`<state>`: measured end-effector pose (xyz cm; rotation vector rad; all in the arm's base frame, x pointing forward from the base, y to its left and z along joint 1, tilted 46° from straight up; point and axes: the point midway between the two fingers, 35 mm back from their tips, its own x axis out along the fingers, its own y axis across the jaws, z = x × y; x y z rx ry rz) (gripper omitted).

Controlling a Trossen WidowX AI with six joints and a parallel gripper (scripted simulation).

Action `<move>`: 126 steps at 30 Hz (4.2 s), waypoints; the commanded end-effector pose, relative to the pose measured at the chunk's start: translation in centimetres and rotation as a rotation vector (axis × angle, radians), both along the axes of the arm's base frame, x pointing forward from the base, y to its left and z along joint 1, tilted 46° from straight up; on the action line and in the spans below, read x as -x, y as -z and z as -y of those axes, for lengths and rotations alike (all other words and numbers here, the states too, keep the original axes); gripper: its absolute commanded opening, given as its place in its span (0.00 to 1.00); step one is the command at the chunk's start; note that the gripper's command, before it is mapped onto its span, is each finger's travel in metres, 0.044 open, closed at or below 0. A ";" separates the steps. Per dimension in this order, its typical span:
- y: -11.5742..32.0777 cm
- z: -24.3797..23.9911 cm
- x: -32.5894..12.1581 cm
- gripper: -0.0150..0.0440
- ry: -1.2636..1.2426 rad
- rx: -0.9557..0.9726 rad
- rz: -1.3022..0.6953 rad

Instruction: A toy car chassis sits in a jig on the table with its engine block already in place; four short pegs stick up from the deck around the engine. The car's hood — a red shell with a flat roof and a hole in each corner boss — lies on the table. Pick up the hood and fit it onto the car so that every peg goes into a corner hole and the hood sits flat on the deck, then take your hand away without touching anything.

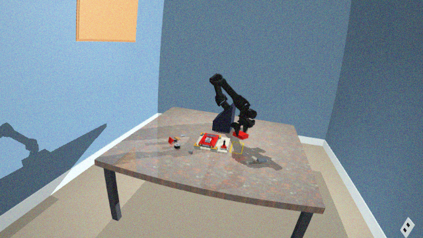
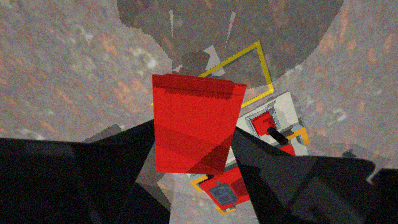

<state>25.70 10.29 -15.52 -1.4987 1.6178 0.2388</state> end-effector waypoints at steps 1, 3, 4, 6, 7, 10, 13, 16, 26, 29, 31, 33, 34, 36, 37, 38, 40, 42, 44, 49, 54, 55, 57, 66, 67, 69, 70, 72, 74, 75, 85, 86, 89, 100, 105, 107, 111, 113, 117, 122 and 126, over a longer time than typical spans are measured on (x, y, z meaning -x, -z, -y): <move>-0.7 -0.8 0.0 0.25 0.005 -0.007 0.006; -0.9 -1.1 0.0 0.25 0.005 -0.007 0.006; -1.0 -1.2 0.0 0.25 0.005 -0.007 0.006; -1.2 -1.4 0.1 0.25 0.005 -0.007 0.006; -1.4 -1.5 0.1 0.25 0.005 -0.007 0.006; -1.5 -1.7 0.1 0.25 0.005 -0.007 0.006; -1.4 -1.4 0.1 0.25 0.004 -0.003 0.005; -1.9 -1.1 -0.4 0.25 0.025 -0.012 0.026; -4.8 0.8 -3.1 0.25 0.151 -0.053 0.150; -5.8 1.4 -3.8 0.25 0.189 -0.064 0.189; -6.4 1.9 -4.3 0.25 0.215 -0.070 0.214; -7.0 2.4 -4.7 0.25 0.241 -0.076 0.240; -7.3 2.6 -4.9 0.25 0.254 -0.079 0.253; -8.0 3.2 -5.3 0.25 0.280 -0.084 0.279; -8.3 3.4 -5.5 0.25 0.293 -0.087 0.292; -8.6 3.7 -5.7 0.25 0.306 -0.089 0.305; -9.2 4.3 -6.0 0.25 0.332 -0.094 0.331; -9.9 4.8 -6.4 0.25 0.358 -0.098 0.358; -10.5 5.4 -6.7 0.25 0.384 -0.102 0.384; -12.1 7.0 -7.4 0.25 0.450 -0.110 0.452; -13.7 8.6 -7.9 0.25 0.515 -0.117 0.519; -14.0 8.9 -8.0 0.25 0.528 -0.118 0.533; -14.7 9.6 -8.1 0.25 0.554 -0.119 0.561; -17.2 12.2 -8.5 0.25 0.652 -0.122 0.665; -17.2 12.2 -8.5 0.25 0.652 -0.122 0.665; -17.0 12.1 -8.6 0.25 0.652 -0.122 0.665; -16.9 12.2 -8.6 0.25 0.652 -0.122 0.665; -16.7 12.4 -8.7 0.25 0.652 -0.122 0.665; -16.2 12.9 -8.8 0.25 0.652 -0.122 0.665; -15.9 13.2 -8.8 0.25 0.652 -0.122 0.665; -13.9 15.9 -9.2 0.25 0.651 -0.120 0.666; -13.9 15.9 -9.2 0.25 0.651 -0.120 0.666; -13.9 15.9 -9.2 0.25 0.651 -0.120 0.666; -13.9 16.0 -9.2 0.25 0.651 -0.120 0.666; -13.9 16.0 -9.2 0.25 0.651 -0.120 0.666; -13.9 16.0 -9.2 0.25 0.651 -0.120 0.666; -13.9 16.0 -9.2 0.25 0.651 -0.120 0.666; -13.9 16.0 -9.2 0.25 0.651 -0.120 0.666; -13.8 16.0 -9.2 0.25 0.651 -0.120 0.666; -13.7 16.2 -9.2 0.25 0.651 -0.120 0.666; -13.6 16.3 -9.2 0.25 0.651 -0.120 0.666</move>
